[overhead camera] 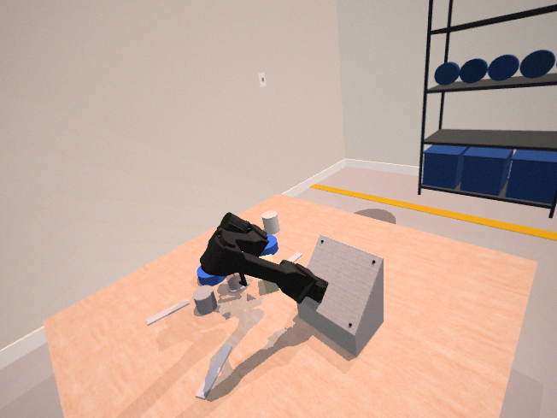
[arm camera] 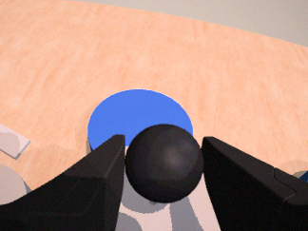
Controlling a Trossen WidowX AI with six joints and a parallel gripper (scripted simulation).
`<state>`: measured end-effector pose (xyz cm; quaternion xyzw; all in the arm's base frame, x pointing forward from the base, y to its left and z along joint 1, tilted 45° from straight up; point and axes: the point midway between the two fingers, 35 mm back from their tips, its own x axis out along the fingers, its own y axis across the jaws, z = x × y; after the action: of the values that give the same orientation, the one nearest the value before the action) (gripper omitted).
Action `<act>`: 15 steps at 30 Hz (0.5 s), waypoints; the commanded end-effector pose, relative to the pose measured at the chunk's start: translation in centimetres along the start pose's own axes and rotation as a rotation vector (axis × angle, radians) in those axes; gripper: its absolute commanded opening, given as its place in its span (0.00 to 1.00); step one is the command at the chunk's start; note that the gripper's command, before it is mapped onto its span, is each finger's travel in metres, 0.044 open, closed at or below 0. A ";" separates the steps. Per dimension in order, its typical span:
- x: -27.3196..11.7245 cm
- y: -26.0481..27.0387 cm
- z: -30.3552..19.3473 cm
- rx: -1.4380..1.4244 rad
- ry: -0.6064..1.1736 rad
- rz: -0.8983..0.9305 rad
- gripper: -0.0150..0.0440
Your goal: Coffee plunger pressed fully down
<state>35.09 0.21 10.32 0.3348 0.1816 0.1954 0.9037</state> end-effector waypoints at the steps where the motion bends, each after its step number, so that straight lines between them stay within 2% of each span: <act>1: 0.2 0.0 -0.5 0.014 0.019 0.007 0.46; 15: 0.2 -0.1 0.0 0.004 0.004 0.002 0.46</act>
<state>35.25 0.20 10.23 0.3366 0.1835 0.1969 0.9024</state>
